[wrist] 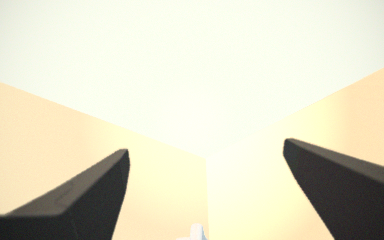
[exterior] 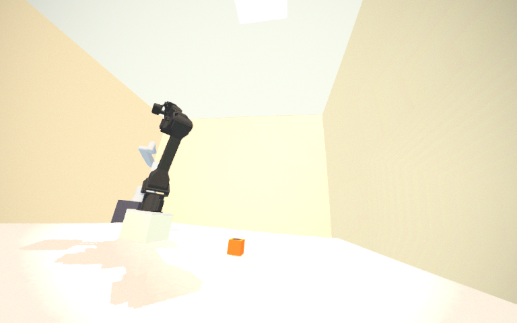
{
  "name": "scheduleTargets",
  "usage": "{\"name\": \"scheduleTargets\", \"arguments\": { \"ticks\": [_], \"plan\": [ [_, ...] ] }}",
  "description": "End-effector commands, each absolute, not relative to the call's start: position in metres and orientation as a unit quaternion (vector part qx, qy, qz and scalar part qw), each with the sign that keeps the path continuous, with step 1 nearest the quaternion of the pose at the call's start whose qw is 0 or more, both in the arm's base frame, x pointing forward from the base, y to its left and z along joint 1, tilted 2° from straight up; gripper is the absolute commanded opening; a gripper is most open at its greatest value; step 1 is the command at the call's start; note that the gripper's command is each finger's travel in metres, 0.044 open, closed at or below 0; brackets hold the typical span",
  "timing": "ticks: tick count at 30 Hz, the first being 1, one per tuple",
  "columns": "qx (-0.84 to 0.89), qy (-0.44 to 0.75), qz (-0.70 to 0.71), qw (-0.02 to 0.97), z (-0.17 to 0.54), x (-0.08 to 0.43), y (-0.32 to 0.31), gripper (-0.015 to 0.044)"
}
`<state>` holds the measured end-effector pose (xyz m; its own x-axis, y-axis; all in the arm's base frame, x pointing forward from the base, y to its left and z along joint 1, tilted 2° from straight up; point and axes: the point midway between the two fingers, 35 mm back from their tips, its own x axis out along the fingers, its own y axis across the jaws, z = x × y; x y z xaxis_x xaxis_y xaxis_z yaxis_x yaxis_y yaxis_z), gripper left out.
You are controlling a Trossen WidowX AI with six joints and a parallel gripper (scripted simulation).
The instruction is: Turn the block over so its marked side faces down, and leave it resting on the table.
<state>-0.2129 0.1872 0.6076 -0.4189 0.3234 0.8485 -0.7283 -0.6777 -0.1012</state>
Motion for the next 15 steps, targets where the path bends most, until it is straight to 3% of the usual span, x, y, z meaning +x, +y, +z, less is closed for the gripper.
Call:
{"name": "scheduleTargets", "arguments": {
  "ticks": [1, 8, 15],
  "plan": [
    [0.427, -0.236, 0.809, 0.328, 0.607, -0.213, 0.189, 0.0426],
    [0.329, -0.250, 0.807, 0.421, 0.579, -0.195, 0.264, 0.0440],
    [0.212, -0.236, 0.788, 0.527, 0.537, -0.146, 0.342, 0.0440]
  ]
}}
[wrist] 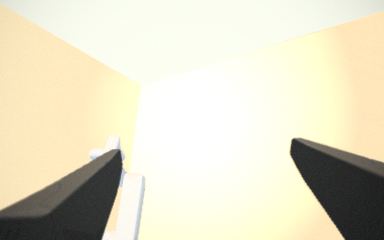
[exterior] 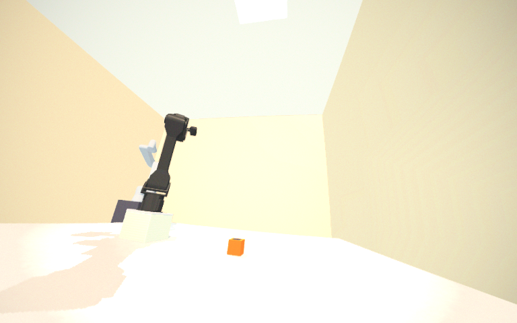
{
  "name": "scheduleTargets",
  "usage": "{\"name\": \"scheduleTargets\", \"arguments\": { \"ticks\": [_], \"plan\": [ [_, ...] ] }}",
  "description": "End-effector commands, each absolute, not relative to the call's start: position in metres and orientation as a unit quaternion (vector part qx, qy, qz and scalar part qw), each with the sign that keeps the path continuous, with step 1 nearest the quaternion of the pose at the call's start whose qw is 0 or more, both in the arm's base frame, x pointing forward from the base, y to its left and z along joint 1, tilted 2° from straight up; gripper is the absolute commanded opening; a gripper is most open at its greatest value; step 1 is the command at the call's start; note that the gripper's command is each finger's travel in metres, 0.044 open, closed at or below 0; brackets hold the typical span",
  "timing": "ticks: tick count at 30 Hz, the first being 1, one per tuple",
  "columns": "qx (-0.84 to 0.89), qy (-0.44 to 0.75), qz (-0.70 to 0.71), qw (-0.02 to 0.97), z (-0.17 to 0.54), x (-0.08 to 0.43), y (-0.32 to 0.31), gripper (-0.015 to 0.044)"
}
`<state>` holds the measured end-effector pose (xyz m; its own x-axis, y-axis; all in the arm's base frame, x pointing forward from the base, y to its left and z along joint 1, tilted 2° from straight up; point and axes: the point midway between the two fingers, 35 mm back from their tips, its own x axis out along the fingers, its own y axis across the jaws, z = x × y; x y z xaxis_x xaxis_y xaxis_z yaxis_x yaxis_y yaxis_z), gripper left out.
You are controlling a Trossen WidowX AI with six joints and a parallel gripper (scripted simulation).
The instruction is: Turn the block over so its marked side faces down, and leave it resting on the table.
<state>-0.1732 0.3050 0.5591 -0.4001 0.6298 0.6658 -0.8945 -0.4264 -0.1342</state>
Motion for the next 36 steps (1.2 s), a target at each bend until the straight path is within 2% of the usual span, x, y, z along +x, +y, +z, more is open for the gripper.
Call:
{"name": "scheduleTargets", "arguments": {
  "ticks": [1, 8, 15, 18, 26, 36],
  "plan": [
    [0.195, -0.232, 0.784, 0.542, 0.530, -0.136, 0.352, 0.0440],
    [0.088, -0.184, 0.740, 0.642, 0.479, -0.055, 0.409, 0.0440],
    [0.002, -0.111, 0.674, 0.730, 0.425, 0.045, 0.438, 0.0440],
    [-0.013, -0.070, 0.661, 0.747, 0.405, 0.074, 0.430, 0.0440],
    [-0.083, 0.048, 0.561, 0.822, 0.336, 0.191, 0.415, 0.0440],
    [-0.127, 0.210, 0.415, 0.876, 0.252, 0.314, 0.338, 0.0440]
  ]
}}
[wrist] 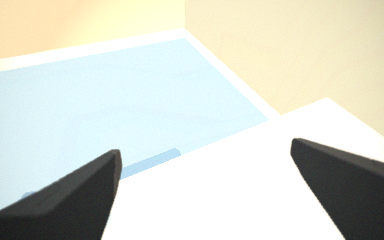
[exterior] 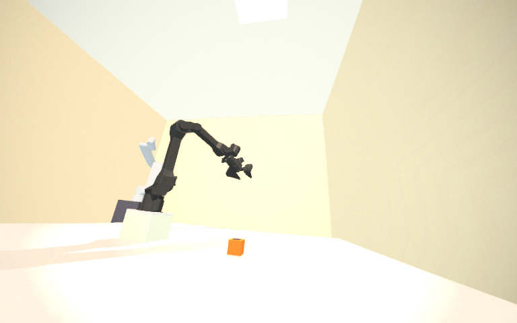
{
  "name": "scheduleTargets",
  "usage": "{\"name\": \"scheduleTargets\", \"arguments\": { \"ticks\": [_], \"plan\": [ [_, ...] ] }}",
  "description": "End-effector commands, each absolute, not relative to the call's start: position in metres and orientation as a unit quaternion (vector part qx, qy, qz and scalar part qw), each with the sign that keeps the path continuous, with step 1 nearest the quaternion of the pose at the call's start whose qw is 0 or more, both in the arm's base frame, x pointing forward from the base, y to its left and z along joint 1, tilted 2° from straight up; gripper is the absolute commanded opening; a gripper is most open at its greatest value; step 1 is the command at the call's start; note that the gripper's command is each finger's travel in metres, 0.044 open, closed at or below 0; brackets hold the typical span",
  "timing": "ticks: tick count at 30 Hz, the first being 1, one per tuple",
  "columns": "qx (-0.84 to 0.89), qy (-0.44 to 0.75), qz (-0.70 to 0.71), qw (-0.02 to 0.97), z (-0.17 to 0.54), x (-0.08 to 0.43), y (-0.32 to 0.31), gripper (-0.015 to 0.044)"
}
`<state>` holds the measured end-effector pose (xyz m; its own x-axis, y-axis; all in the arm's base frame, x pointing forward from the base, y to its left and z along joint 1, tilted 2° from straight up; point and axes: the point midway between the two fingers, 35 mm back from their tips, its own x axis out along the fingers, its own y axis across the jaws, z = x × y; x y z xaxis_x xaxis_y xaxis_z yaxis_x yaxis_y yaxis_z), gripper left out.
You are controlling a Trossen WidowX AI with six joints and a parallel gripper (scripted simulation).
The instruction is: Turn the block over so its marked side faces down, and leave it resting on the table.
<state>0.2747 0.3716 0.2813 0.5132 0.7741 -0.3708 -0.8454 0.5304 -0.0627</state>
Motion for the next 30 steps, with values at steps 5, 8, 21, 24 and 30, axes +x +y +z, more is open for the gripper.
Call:
{"name": "scheduleTargets", "arguments": {
  "ticks": [5, 8, 21, 24, 30],
  "plan": [
    [-0.127, 0.293, 0.337, 0.885, 0.213, 0.359, 0.279, 0.0440],
    [-0.121, 0.344, 0.289, 0.885, 0.190, 0.379, 0.240, 0.0440],
    [-0.040, 0.546, 0.091, 0.832, 0.105, 0.401, 0.054, 0.0440],
    [-0.012, 0.598, 0.041, 0.801, 0.087, 0.390, 0.009, 0.0440],
    [0.053, 0.683, -0.040, 0.727, 0.061, 0.350, -0.064, 0.0440]
  ]
}}
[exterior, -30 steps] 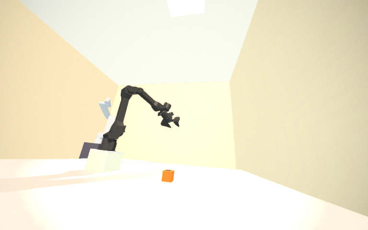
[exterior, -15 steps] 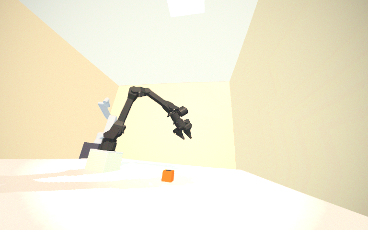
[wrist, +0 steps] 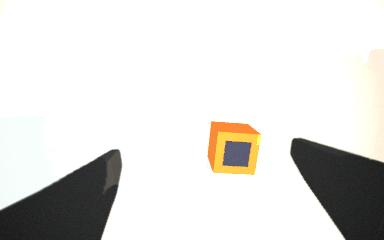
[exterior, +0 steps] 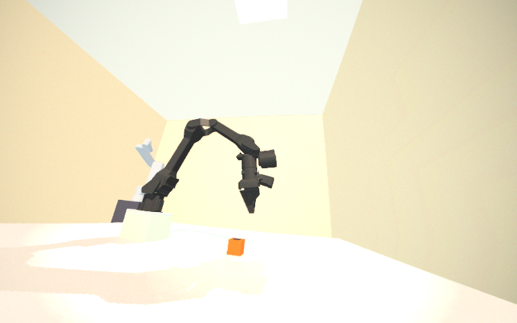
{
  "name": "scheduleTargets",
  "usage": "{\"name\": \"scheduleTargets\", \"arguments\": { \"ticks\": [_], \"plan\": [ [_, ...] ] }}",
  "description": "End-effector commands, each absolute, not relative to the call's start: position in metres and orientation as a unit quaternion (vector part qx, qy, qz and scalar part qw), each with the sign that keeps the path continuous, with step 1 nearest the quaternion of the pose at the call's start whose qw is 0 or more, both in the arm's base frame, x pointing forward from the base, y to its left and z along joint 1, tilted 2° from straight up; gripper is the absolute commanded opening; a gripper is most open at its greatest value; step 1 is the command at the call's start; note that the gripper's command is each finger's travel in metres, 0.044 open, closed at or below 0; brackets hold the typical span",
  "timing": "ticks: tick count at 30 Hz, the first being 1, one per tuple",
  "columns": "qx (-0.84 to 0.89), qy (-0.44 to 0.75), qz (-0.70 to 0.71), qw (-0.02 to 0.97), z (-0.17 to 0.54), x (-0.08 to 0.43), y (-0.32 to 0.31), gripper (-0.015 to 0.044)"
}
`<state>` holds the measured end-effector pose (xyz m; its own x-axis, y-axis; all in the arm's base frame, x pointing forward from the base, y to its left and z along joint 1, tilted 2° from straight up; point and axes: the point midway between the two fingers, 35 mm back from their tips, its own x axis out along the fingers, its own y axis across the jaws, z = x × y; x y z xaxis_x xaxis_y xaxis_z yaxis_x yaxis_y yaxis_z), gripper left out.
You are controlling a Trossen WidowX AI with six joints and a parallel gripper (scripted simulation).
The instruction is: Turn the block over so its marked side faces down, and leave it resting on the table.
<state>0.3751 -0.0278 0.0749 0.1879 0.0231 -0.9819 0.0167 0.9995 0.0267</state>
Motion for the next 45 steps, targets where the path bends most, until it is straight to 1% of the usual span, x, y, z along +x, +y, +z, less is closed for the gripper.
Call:
{"name": "scheduleTargets", "arguments": {
  "ticks": [1, 9, 14, 45],
  "plan": [
    [0.057, 0.688, -0.045, 0.722, 0.060, 0.347, -0.066, 0.0440],
    [0.059, 0.689, -0.046, 0.721, 0.060, 0.345, -0.067, 0.0440],
    [0.059, 0.690, -0.046, 0.720, 0.025, 0.344, -0.061, 0.0440],
    [0.059, 0.690, -0.046, 0.720, -0.021, 0.346, -0.061, 0.0440]
  ]
}}
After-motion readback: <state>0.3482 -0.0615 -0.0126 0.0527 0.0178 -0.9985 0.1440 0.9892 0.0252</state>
